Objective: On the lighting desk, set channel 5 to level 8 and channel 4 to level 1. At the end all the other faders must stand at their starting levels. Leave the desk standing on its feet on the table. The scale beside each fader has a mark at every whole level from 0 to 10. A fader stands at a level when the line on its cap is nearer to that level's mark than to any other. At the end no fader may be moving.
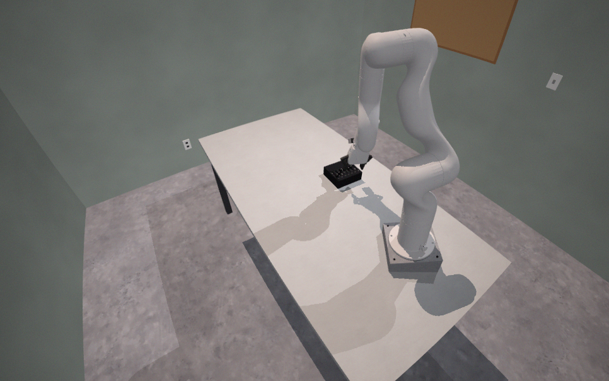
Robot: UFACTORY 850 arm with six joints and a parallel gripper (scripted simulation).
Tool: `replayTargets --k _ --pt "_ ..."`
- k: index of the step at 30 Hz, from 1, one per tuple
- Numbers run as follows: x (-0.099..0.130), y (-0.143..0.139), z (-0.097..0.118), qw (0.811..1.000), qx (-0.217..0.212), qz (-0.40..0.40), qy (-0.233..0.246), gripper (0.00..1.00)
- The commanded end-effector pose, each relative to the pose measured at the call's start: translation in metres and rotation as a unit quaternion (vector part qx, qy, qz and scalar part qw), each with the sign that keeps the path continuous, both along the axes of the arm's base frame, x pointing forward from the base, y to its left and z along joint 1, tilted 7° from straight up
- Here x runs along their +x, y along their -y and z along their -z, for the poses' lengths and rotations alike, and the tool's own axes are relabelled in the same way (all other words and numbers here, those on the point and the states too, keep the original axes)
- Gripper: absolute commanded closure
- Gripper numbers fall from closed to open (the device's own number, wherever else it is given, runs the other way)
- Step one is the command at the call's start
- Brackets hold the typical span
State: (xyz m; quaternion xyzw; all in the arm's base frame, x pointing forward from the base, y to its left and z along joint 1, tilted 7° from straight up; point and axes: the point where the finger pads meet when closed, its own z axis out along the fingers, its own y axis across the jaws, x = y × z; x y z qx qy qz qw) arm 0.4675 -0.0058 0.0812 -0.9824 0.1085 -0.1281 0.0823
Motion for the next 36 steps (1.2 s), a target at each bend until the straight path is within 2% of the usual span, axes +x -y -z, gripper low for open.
replayTargets --k 1,2,36 --pt "0.0014 0.0005 -0.0004 0.99 -0.019 -0.127 0.055 0.0" --pt "0.0014 0.0005 -0.0004 0.987 -0.022 -0.145 0.063 0.0" --pt "0.0014 0.0005 -0.0004 0.987 -0.022 -0.145 0.063 0.0"
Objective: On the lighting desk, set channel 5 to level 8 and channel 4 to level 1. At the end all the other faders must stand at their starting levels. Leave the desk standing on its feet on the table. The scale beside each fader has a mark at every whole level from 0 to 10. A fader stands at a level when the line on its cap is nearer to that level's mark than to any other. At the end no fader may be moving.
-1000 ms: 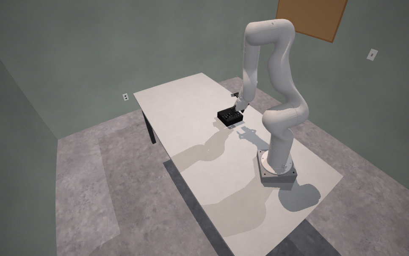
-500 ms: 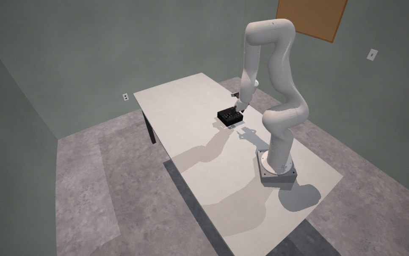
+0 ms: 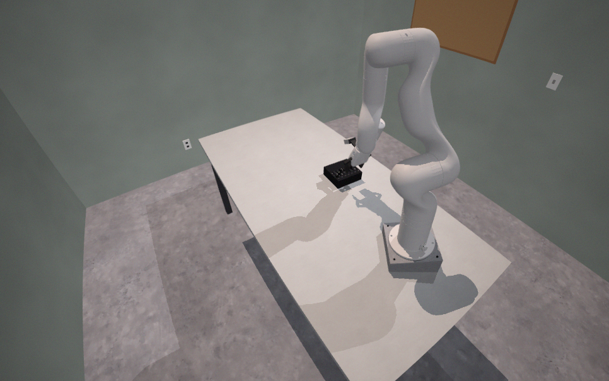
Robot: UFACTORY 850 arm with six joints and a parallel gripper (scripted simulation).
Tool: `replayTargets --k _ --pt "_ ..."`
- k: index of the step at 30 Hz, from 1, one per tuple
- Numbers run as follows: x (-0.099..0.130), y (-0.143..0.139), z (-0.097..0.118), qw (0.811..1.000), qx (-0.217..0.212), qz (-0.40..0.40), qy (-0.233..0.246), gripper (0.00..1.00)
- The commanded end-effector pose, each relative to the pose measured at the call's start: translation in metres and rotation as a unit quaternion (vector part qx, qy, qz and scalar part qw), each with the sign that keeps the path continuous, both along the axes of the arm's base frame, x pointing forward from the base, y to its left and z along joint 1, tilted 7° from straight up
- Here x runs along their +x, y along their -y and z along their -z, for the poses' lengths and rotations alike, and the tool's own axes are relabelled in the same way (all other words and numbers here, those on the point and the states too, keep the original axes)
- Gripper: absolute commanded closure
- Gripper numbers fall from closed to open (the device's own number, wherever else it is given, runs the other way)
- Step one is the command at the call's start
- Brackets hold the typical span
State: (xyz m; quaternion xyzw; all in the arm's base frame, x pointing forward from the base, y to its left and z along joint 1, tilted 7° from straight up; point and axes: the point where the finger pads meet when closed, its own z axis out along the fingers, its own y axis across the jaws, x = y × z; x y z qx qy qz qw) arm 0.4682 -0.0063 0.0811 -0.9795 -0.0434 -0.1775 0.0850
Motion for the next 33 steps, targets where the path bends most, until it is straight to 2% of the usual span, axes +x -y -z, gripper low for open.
replayTargets --k 1,25,29,33 --pt "0.001 0.0 -0.001 1.0 0.0 0.0 0.001 0.0" --pt "0.002 0.001 -0.001 1.0 0.001 0.009 -0.001 0.0" --pt "0.008 0.008 -0.002 0.998 0.006 0.064 -0.01 0.0" --pt "0.02 0.021 -0.005 0.982 0.021 0.184 -0.029 0.0"
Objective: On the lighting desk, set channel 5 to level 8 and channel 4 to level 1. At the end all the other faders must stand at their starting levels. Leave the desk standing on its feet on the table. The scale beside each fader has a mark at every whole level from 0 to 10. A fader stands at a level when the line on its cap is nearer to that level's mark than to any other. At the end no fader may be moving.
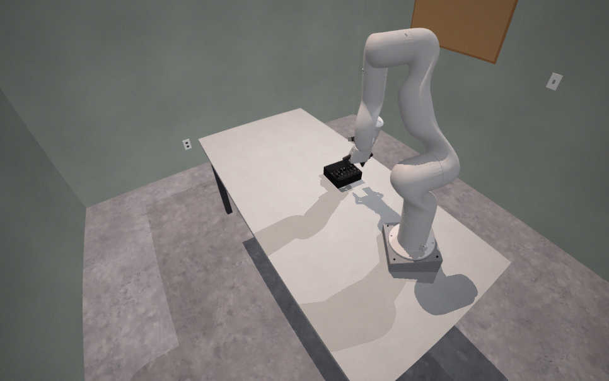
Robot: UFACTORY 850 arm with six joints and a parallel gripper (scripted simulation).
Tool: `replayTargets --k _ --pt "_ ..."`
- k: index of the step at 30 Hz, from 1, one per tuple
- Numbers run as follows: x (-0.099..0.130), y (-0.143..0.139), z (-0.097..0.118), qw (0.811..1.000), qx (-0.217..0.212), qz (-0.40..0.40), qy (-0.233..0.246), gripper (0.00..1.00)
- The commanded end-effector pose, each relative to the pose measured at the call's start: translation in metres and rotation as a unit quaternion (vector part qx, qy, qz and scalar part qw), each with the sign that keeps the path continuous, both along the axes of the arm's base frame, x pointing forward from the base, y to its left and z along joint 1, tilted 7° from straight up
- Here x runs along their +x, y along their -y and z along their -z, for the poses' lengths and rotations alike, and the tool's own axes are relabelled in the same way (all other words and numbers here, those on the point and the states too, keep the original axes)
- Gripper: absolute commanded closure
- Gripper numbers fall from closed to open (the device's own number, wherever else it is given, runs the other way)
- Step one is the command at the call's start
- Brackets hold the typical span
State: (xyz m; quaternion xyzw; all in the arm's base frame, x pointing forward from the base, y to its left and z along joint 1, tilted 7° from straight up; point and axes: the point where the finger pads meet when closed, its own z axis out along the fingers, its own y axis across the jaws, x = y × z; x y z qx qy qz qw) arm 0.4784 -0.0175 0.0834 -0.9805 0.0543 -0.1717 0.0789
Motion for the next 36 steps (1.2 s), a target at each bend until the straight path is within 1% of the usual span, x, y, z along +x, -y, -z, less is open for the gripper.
replayTargets --k 1,4,6,8,9,11,12,16,19,23,25,26,28,29,36 --pt "0.013 0.014 -0.004 0.991 0.016 0.129 -0.021 0.0" --pt "0.024 0.026 -0.009 0.974 0.032 0.221 -0.03 0.0" --pt "0.031 0.033 -0.013 0.958 0.044 0.282 -0.035 0.0" --pt "0.031 0.033 -0.013 0.958 0.044 0.282 -0.035 0.0" --pt "0.034 0.036 -0.015 0.927 0.059 0.368 -0.044 0.0" --pt "0.04 0.04 -0.02 0.911 0.068 0.404 -0.045 0.0" --pt "0.043 0.041 -0.023 0.899 0.074 0.43 -0.047 0.0" --pt "0.051 0.038 -0.035 0.833 0.102 0.54 -0.056 0.0" --pt "0.057 0.029 -0.044 0.776 0.122 0.615 -0.064 0.0" --pt "0.064 0.014 -0.056 0.689 0.15 0.704 -0.079 0.0" --pt "0.064 0.014 -0.056 0.689 0.15 0.704 -0.079 0.0" --pt "0.065 0.01 -0.058 0.622 0.169 0.759 -0.092 0.0" --pt "0.068 0.004 -0.062 0.59 0.176 0.782 -0.098 0.0" --pt "0.069 0.001 -0.064 0.566 0.181 0.798 -0.102 0.0" --pt "0.072 -0.007 -0.069 0.372 0.21 0.895 -0.133 0.0"
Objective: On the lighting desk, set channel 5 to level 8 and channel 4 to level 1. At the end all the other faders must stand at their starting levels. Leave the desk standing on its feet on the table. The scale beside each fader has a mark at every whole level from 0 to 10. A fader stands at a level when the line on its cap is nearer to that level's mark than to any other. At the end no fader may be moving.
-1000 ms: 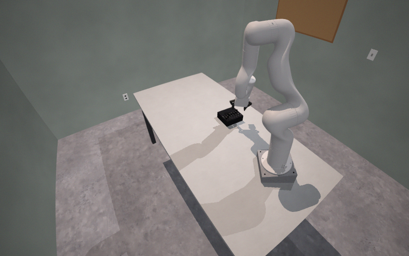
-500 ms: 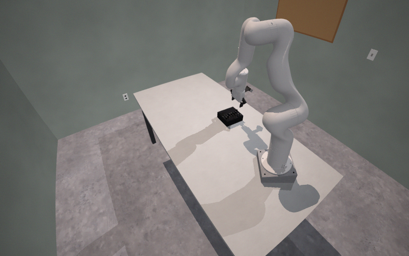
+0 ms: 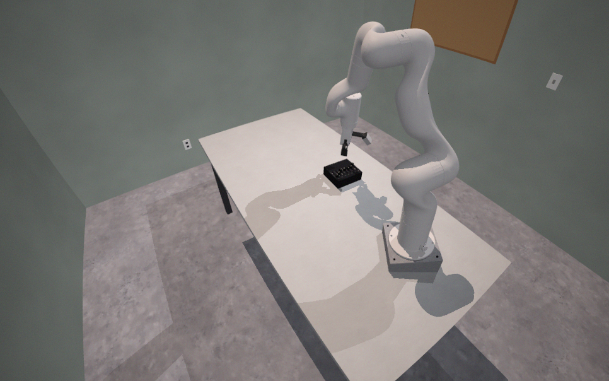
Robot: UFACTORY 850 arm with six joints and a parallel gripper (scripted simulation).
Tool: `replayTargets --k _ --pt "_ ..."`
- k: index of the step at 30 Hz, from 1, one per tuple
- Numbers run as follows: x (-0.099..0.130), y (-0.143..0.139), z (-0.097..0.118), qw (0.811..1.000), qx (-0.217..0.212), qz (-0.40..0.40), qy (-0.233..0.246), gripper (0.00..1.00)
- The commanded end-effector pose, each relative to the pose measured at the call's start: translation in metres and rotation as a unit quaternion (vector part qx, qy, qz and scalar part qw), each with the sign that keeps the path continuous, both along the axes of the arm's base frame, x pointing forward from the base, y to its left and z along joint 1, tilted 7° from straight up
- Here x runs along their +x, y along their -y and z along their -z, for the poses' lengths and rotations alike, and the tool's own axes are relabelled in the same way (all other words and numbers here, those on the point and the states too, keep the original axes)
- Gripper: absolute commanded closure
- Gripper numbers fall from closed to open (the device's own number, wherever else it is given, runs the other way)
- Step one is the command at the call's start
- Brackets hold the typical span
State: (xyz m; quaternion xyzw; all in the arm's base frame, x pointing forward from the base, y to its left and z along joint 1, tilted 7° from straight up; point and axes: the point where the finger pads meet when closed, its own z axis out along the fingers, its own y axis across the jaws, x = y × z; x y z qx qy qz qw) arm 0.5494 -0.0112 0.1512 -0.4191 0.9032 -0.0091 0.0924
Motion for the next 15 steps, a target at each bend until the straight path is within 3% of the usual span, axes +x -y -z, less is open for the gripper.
replayTargets --k 1,4,6,7,10,13,15 --pt "0.001 -0.001 -0.002 0.99 0.025 0.133 -0.032 0.0" --pt "0.001 -0.001 -0.002 0.973 0.048 0.219 -0.051 0.0" --pt "0.001 -0.001 -0.002 0.973 0.048 0.219 -0.051 0.0" --pt "0.001 -0.001 -0.002 0.95 0.063 0.299 -0.071 0.0" --pt "0.001 -0.001 -0.002 0.932 0.066 0.347 -0.086 0.0" --pt "0.002 -0.001 -0.001 0.931 0.066 0.347 -0.086 0.0" --pt "0.007 -0.003 0.014 0.929 0.067 0.353 -0.086 0.0"
